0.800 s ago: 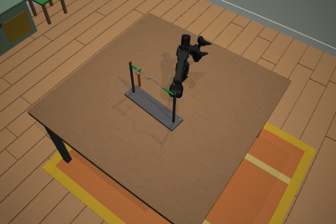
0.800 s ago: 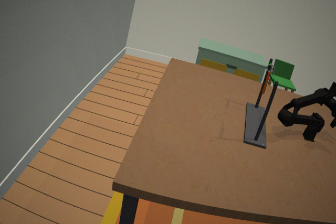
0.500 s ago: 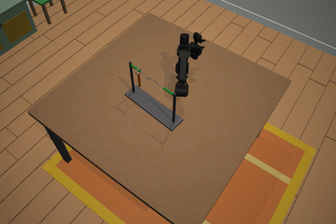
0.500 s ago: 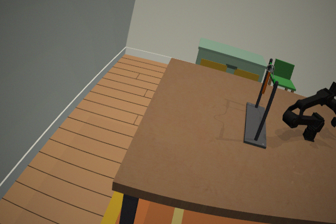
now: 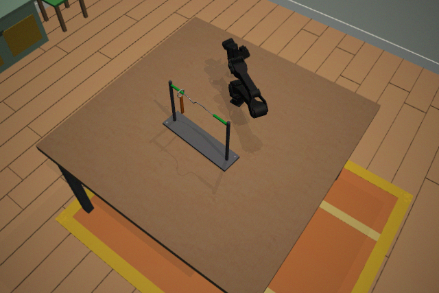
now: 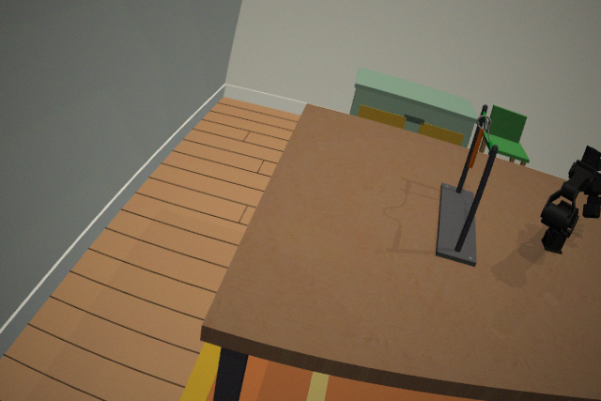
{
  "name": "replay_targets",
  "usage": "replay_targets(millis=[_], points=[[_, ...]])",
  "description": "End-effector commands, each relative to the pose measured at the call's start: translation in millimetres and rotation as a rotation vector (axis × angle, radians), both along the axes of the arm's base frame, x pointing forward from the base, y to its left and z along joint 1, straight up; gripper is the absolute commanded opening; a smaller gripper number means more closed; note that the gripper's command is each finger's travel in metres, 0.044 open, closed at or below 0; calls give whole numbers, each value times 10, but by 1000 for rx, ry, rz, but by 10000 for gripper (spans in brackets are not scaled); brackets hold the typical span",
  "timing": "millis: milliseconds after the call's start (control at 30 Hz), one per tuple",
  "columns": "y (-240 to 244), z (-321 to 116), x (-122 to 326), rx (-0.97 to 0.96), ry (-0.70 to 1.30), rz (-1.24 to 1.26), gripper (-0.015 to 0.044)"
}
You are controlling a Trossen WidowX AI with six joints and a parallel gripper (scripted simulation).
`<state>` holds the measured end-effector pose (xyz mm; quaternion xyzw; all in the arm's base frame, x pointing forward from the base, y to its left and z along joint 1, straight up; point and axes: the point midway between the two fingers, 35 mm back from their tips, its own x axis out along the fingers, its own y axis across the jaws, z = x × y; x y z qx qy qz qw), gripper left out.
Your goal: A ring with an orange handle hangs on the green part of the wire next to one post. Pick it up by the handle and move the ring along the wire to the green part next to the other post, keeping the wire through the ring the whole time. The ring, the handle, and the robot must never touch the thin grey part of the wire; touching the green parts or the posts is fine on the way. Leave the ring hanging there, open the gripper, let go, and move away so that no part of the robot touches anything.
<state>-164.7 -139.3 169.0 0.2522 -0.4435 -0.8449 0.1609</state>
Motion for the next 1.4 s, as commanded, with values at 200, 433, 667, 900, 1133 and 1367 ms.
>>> replay_targets(millis=[200,433,667,900,1133,1367], points=[[-807,-223,819,184,153,683,160],[-1043,-344,1611,233,343,1159,160],[-953,-449,2432,198,585,1615,160],[-556,-534,3151,53,867,2032,160],[79,-598,3657,-230,1166,2384,160],[343,-616,3769,-370,1271,2486,160]])
